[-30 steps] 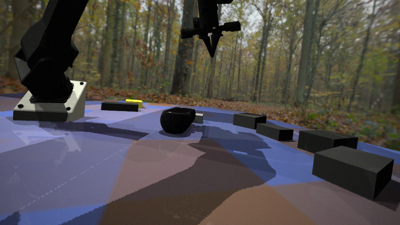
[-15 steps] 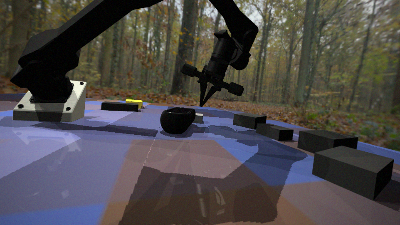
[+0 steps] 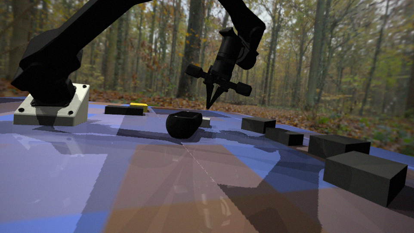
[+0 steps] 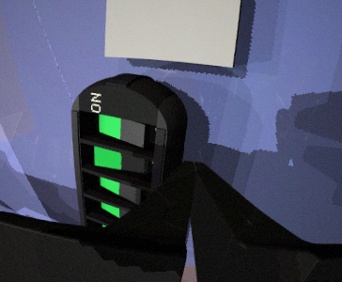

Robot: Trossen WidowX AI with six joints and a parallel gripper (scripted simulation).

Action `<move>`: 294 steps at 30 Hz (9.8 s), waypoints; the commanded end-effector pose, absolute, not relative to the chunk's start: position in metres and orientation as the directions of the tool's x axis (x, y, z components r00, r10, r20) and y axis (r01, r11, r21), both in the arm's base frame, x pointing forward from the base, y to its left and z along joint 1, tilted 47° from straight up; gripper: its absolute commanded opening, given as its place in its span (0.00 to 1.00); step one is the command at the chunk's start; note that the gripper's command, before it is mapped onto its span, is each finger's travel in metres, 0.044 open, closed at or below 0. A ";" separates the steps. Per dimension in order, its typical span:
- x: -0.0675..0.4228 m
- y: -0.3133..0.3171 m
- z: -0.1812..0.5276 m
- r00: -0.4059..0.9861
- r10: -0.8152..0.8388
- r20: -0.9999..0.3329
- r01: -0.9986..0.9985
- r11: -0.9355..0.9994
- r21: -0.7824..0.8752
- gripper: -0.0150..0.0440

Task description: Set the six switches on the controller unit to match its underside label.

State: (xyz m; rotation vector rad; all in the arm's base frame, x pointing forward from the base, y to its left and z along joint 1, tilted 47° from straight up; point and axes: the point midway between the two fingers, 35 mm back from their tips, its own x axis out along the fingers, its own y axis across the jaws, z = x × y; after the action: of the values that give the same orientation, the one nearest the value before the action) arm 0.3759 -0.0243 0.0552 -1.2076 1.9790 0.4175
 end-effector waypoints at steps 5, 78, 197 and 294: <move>0.350 -0.025 0.072 -0.142 -0.670 -0.729 -0.894 0.402 -0.195 0.25; 0.378 -0.028 0.052 -0.285 -0.603 -0.746 -0.852 0.516 -0.092 0.25; 0.331 -0.006 0.020 -0.111 -0.816 -0.568 -0.898 0.327 -0.294 1.00; 0.320 -0.005 0.055 -0.063 -0.757 -0.650 -0.899 0.327 -0.293 0.82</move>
State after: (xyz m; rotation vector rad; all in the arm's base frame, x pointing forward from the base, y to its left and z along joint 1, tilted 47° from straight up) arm 0.3220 -0.0046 0.0501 -1.4592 1.8505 0.2294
